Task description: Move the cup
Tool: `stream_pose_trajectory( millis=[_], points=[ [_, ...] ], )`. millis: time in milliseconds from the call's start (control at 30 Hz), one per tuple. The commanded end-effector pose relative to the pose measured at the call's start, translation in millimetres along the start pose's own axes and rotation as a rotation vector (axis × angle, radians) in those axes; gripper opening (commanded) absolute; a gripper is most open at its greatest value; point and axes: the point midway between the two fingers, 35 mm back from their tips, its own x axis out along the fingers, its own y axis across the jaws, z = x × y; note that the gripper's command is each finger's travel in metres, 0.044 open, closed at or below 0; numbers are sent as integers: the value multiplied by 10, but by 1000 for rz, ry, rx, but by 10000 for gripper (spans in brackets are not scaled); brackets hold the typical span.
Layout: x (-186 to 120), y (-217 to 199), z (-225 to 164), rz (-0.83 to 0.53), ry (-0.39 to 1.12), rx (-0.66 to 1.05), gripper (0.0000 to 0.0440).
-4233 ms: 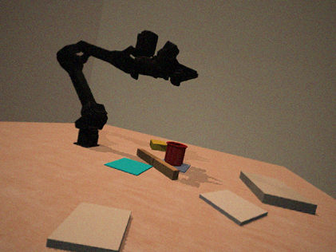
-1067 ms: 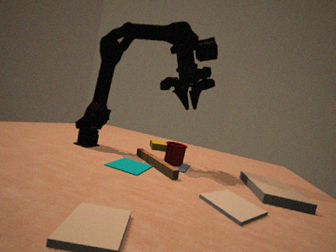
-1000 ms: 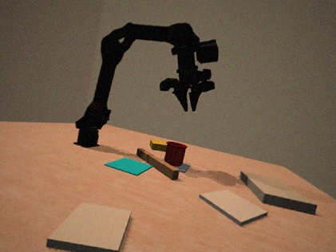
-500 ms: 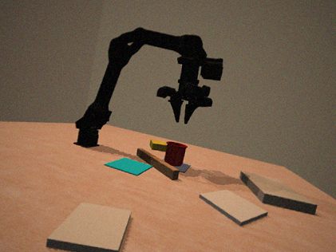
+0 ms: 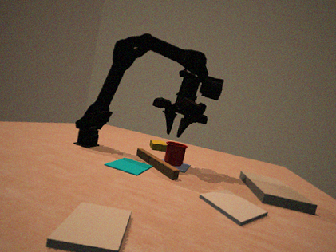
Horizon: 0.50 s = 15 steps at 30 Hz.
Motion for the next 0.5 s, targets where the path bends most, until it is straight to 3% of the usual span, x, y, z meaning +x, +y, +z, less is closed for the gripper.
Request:
stream_pose_trajectory(
  millis=[0, 467],
  points=[
    [167, -21, -18, -39, 12, 8, 171],
    [676, -7, -63, -93, 36, -28, 173]
  ],
)
